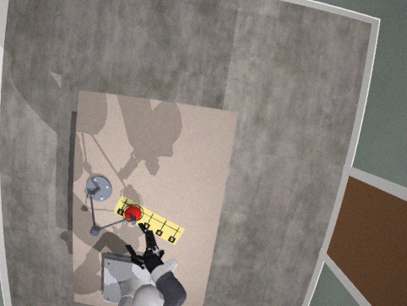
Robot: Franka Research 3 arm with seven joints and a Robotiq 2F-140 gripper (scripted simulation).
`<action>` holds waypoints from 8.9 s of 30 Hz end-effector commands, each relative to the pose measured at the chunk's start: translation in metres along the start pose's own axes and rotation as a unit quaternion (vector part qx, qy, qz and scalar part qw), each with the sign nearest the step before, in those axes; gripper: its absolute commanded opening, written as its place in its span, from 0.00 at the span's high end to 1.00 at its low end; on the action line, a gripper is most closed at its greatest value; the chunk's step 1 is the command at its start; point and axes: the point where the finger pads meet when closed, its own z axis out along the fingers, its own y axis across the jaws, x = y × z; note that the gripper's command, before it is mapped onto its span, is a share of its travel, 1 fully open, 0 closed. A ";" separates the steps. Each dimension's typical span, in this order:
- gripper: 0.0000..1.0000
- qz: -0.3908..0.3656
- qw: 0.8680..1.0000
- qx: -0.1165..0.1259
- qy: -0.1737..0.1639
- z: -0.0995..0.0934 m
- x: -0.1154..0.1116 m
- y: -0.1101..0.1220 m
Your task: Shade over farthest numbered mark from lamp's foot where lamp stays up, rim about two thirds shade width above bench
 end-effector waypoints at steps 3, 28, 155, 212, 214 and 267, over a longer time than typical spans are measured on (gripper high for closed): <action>0.00 0.003 1.000 -0.008 -0.002 -0.002 -0.002 0.005; 0.00 0.001 1.000 -0.002 0.000 -0.001 0.000 0.001; 0.90 0.017 0.995 -0.020 0.091 0.126 -0.006 0.020; 0.90 0.012 0.996 -0.016 0.092 0.075 0.051 0.013; 0.90 0.012 0.996 -0.016 0.092 0.075 0.052 0.013; 0.90 0.012 0.996 -0.016 0.092 0.076 0.051 0.013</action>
